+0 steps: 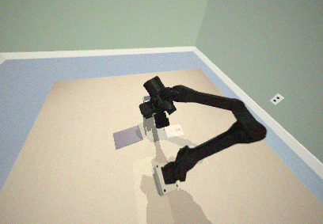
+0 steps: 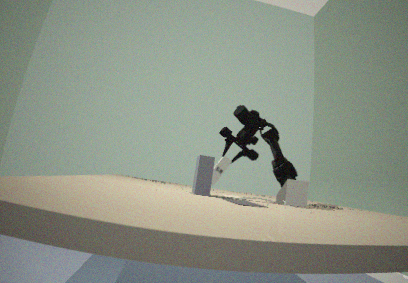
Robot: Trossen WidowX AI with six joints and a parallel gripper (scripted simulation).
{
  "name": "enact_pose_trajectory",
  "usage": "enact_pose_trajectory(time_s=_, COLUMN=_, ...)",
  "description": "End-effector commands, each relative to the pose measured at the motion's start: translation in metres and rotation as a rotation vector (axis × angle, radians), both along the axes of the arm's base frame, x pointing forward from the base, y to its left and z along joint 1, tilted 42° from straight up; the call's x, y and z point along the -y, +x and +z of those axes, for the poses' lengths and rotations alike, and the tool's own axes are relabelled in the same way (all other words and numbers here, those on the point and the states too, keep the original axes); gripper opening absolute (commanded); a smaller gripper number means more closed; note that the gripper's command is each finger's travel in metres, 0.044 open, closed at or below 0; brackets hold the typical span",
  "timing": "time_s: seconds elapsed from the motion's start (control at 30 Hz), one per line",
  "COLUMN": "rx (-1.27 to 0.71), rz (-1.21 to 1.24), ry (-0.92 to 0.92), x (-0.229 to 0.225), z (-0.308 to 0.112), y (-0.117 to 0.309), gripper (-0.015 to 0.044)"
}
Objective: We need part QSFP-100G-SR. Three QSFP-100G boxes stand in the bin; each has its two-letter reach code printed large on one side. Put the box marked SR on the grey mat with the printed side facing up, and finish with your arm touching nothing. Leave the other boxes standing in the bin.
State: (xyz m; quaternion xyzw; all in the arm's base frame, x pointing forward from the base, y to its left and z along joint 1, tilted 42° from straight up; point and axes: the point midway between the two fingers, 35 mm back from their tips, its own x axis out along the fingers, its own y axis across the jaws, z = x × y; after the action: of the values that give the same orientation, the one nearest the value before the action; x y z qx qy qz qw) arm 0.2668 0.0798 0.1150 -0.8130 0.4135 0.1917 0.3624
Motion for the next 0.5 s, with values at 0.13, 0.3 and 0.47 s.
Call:
enact_pose_trajectory(time_s=0.13, rx=0.003, rz=-0.001, ry=0.000, x=0.001, z=0.000, y=-0.014, gripper=0.0154)
enact_pose_trajectory(time_s=0.3, rx=0.003, rz=-0.001, ry=-0.001, x=0.002, z=-0.001, y=-0.022, gripper=0.0154)
enact_pose_trajectory(time_s=0.47, rx=0.003, rz=-0.001, ry=-0.001, x=0.002, z=-0.001, y=-0.031, gripper=0.0154)
